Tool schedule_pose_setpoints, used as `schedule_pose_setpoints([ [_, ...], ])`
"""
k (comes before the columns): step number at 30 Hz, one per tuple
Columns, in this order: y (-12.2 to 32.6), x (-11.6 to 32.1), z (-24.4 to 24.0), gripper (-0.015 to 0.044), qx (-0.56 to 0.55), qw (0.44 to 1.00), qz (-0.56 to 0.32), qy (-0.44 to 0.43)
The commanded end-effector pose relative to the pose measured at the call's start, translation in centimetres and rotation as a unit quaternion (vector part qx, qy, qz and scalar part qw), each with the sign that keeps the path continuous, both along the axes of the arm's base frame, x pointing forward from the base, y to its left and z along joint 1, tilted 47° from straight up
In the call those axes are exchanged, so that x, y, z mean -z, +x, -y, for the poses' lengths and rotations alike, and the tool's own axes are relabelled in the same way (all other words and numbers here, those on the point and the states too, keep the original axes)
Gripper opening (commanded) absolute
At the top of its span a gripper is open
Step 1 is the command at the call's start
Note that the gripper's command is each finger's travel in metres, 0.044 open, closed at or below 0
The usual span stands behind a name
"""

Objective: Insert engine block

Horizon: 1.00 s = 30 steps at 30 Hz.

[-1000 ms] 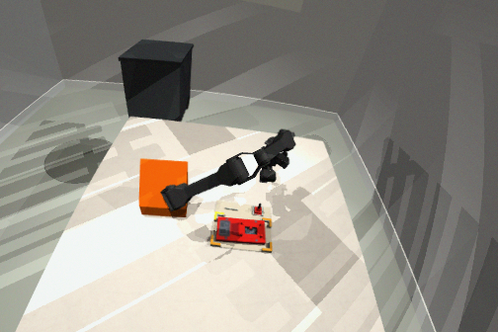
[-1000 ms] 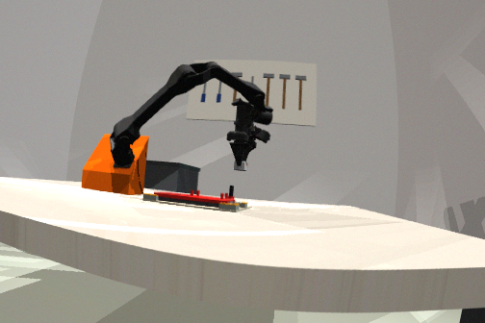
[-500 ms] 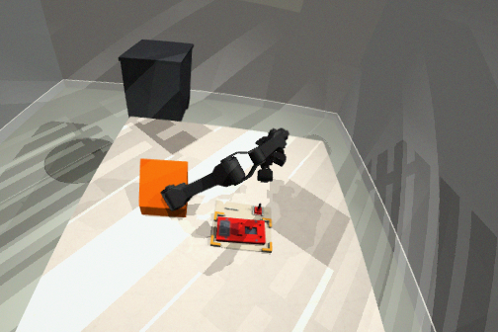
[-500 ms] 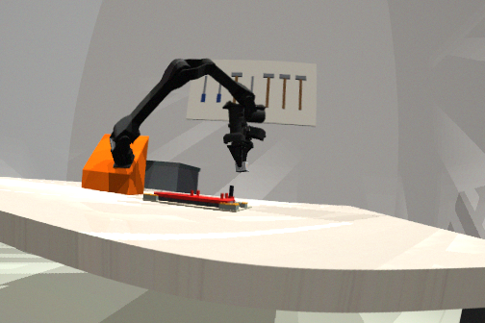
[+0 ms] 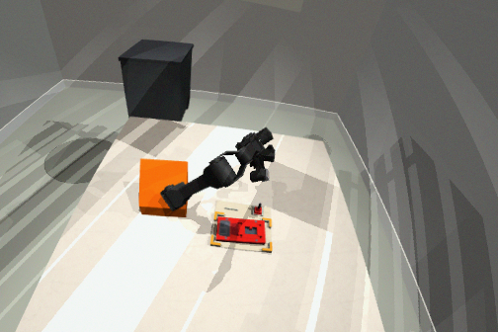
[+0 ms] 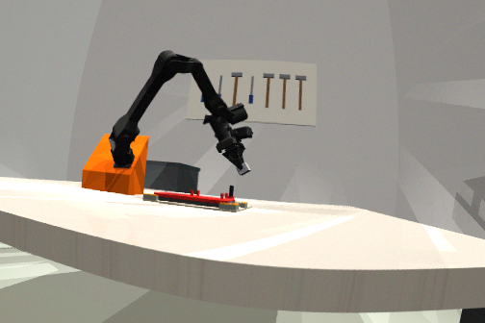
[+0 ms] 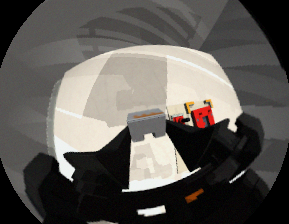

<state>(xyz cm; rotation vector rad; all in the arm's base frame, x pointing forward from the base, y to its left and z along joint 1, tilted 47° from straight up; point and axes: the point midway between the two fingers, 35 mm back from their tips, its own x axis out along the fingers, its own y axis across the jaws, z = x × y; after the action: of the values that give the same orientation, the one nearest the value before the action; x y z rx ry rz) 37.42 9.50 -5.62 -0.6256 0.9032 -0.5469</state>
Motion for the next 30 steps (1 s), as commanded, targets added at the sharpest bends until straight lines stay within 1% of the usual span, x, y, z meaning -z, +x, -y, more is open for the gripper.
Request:
schedule_pose_setpoints([
  [1, -0.6, 0.2, 0.3, 0.0, -0.065, 0.996, 0.062, -0.021],
  [7, -1.8, -0.6, 0.9, 0.0, -0.108, 0.986, 0.118, -0.043],
  [19, -1.8, -0.6, 0.9, 0.0, -0.11, 0.986, 0.121, -0.044],
  [30, -1.9, 1.0, 2.0, 0.0, -0.146, 0.976, 0.155, -0.053],
])
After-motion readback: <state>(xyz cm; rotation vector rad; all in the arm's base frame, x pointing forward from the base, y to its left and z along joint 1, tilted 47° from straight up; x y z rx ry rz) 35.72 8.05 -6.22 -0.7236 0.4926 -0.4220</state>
